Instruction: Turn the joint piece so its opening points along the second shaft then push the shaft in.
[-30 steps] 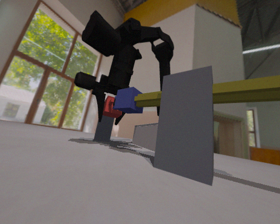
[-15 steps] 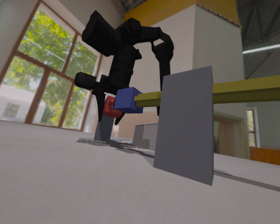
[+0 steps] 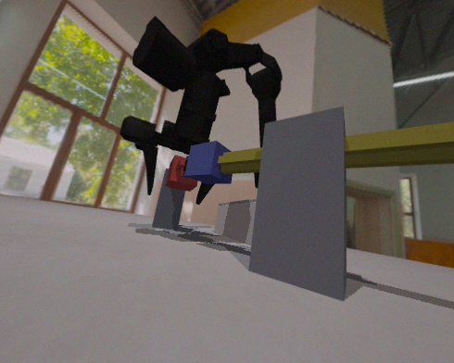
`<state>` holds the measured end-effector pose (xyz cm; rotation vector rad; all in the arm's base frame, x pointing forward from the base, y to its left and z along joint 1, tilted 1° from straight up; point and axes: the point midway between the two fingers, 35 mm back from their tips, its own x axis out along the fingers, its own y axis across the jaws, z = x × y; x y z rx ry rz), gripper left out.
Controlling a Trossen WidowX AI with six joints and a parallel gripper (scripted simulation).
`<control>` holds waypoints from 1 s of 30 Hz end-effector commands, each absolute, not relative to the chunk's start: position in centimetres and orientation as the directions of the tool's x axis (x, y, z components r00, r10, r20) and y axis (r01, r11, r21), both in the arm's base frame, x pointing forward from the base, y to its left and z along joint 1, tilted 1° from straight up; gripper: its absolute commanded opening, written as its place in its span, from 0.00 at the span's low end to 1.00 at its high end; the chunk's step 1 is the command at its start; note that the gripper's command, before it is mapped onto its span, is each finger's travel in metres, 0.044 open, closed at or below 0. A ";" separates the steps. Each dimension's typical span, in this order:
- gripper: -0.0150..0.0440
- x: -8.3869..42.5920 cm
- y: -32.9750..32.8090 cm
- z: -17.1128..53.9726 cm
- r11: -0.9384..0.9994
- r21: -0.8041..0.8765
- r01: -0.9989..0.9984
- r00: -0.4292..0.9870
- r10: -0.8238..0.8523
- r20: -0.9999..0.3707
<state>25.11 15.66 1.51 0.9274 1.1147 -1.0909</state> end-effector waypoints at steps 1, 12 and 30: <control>1.00 25.1 15.7 1.5 0.227 0.037 0.973 0.082 -0.194 -0.978; 1.00 25.1 15.7 1.5 0.227 0.037 0.973 0.082 -0.194 -0.978; 1.00 25.0 15.7 4.4 0.226 0.038 0.973 0.039 0.001 -0.999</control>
